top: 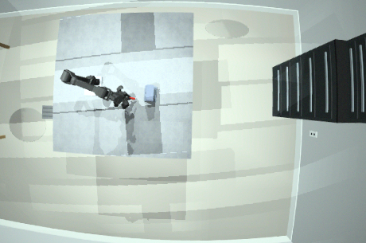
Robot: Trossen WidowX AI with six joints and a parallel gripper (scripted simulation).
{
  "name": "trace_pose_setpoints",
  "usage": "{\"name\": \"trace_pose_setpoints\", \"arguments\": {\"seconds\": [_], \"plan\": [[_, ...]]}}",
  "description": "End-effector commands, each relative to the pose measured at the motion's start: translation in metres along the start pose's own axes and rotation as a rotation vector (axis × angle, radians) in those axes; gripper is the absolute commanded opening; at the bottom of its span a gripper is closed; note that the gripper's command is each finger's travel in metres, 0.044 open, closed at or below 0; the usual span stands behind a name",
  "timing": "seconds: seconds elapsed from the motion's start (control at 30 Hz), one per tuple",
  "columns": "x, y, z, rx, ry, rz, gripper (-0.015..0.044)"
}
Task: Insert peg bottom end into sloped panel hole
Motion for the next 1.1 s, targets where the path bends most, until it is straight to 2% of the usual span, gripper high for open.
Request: {"name": "trace_pose_setpoints", "arguments": {"seconds": [0.0,1.07], "plan": [[-0.0002,0.0023,0.0017,0.026,-0.016,-0.007,0.0],[-0.0097,0.0052,-0.0015,0.158,-0.092,-0.043,0.0]]}}
Point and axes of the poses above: the point midway between the two fingers, 35 mm back from their tips, its own z axis back along the fingers, its own x axis across the jaws, y = z × x, the point moved 2 cm from there along z, back along the fingers, and after that the axes turned 4 degrees about -z, right-handed, at the moved point
